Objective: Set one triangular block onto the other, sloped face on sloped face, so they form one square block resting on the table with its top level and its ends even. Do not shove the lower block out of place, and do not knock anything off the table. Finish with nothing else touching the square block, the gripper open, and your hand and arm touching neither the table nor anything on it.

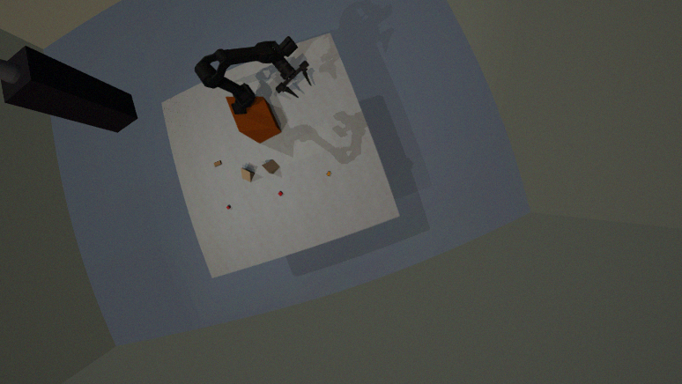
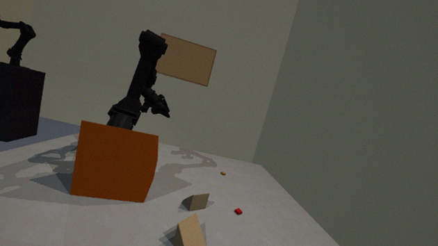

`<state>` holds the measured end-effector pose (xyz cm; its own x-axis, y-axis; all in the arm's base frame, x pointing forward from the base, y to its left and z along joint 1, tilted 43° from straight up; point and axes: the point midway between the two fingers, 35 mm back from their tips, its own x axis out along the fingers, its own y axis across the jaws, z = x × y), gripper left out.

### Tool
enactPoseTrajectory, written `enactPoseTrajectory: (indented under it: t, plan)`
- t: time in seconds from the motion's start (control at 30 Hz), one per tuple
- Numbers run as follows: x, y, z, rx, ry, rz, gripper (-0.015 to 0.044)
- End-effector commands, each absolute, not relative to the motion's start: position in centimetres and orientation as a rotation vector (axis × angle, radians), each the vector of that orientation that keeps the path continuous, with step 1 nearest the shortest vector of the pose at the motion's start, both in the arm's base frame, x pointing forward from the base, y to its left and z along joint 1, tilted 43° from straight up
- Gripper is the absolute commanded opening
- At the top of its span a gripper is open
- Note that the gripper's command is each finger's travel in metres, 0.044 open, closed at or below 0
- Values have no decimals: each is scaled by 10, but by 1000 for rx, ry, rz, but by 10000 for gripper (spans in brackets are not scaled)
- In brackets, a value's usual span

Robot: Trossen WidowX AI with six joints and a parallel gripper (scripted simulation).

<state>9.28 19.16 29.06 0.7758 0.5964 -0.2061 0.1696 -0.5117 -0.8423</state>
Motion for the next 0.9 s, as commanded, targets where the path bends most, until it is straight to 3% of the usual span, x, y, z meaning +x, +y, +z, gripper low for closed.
enactPoseTrajectory:
  t: [0.0,0.47,0.87]
  plan:
    - [93,192,290,-2068,-564,611,426]
    - [196,226,194,-1784,239,801,440]
    - [294,142,72,-1132,1066,682,440]
